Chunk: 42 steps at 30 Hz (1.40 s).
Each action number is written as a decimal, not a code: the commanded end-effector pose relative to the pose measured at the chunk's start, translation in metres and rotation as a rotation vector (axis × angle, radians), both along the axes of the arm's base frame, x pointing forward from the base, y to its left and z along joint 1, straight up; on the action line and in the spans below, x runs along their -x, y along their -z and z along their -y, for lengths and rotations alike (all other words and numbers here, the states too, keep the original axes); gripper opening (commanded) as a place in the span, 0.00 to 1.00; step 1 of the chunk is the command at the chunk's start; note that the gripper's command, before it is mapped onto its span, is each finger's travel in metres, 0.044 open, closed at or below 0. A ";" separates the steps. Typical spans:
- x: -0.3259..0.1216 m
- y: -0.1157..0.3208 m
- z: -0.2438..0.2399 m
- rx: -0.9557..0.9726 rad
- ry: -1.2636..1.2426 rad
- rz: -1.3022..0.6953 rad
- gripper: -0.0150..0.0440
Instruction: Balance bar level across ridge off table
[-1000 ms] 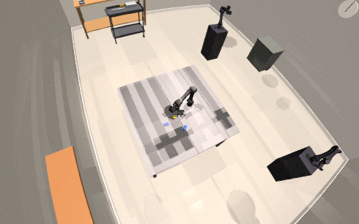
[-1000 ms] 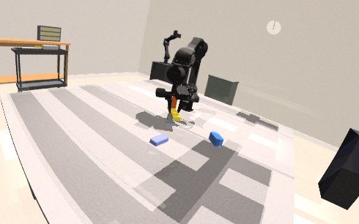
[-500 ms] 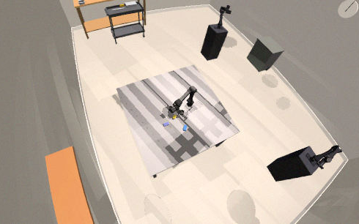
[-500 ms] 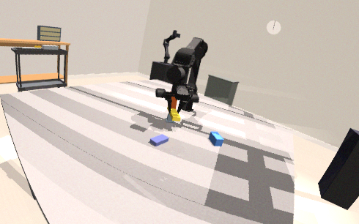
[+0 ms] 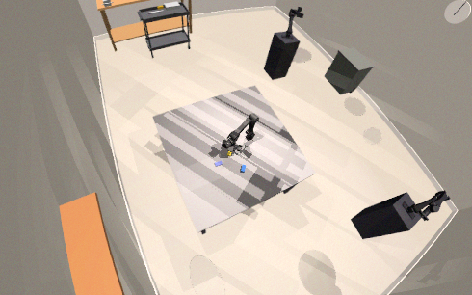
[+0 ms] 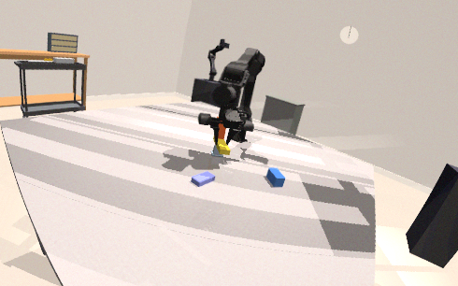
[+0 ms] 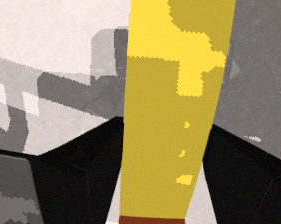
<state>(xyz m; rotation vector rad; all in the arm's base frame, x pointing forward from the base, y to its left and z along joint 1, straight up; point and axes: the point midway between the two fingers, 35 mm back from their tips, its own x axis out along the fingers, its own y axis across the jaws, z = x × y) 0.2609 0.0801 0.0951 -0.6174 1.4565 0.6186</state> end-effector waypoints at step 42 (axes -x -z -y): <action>0.000 0.004 0.001 0.003 -0.003 0.000 0.25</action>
